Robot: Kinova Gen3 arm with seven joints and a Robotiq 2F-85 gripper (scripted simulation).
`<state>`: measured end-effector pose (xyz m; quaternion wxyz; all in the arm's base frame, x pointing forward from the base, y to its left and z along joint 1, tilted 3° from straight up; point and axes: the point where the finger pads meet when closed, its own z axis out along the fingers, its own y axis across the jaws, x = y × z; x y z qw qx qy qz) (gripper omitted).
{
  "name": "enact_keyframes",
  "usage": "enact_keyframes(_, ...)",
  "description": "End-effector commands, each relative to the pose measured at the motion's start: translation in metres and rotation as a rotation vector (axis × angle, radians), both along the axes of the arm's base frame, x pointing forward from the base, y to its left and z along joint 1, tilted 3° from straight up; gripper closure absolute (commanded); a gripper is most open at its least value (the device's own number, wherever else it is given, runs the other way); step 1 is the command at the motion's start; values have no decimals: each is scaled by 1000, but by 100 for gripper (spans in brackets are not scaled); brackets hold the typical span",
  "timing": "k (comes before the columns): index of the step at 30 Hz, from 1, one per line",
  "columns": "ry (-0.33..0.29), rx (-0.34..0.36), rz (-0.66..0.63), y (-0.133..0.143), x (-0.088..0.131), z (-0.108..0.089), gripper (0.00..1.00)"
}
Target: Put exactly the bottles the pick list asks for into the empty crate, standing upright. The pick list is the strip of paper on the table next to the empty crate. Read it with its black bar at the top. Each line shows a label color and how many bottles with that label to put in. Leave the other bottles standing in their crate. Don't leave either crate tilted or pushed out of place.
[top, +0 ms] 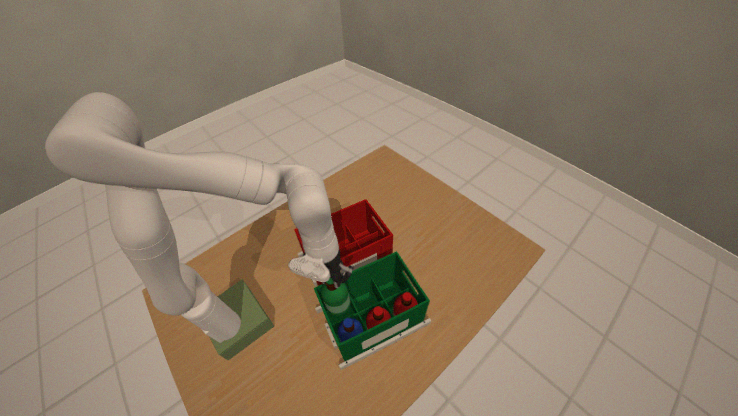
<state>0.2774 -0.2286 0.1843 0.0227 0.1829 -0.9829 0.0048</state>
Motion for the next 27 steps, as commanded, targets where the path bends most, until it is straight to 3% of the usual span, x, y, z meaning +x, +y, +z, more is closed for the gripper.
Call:
enact_keyframes(1,-1,-1,0,0,1,5,90)
enact_keyframes(27,-1,-1,0,1,2,42,90)
